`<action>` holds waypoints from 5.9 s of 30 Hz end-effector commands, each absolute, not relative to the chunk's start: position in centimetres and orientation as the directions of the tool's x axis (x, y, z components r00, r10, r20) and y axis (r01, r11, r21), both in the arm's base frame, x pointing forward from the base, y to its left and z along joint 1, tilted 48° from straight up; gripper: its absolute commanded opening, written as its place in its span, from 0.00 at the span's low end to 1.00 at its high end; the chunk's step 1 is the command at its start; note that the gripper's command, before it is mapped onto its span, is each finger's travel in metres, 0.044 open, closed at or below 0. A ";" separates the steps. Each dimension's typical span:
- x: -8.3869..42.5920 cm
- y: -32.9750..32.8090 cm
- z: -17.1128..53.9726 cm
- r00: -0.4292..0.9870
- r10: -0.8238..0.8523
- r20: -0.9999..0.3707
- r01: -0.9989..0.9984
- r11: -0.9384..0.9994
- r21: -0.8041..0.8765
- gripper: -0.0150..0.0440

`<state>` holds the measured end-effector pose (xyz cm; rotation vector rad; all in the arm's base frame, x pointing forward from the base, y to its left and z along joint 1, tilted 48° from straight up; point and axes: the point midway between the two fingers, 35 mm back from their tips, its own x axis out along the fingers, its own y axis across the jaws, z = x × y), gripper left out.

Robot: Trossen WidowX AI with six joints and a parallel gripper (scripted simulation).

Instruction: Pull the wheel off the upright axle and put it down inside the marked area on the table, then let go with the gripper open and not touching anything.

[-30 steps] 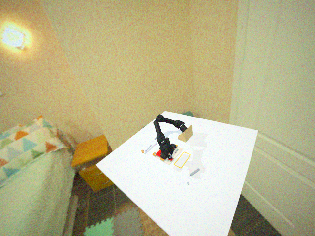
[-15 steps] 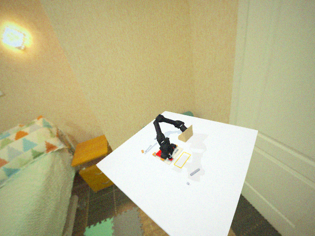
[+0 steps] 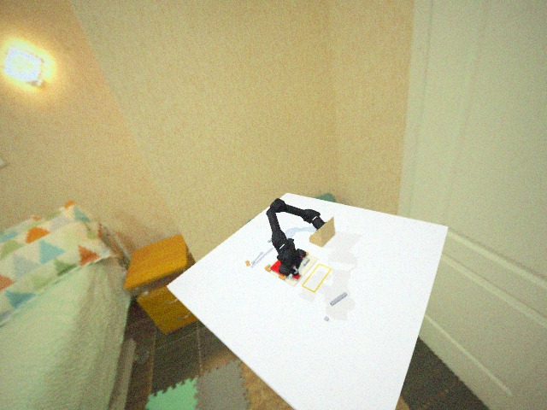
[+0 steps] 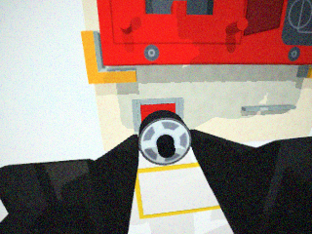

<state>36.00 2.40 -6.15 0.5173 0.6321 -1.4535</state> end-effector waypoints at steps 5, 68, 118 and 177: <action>36.1 2.9 -5.8 0.014 -0.736 -0.677 0.997 0.063 -0.047 0.25; 36.1 4.4 -4.5 0.018 -0.736 -0.676 0.997 0.068 -0.048 0.25; 31.1 12.4 -7.0 0.019 -0.730 -0.683 0.996 0.074 -0.052 0.25; 29.2 11.1 -11.7 0.019 -0.733 -0.680 0.996 0.071 -0.049 0.76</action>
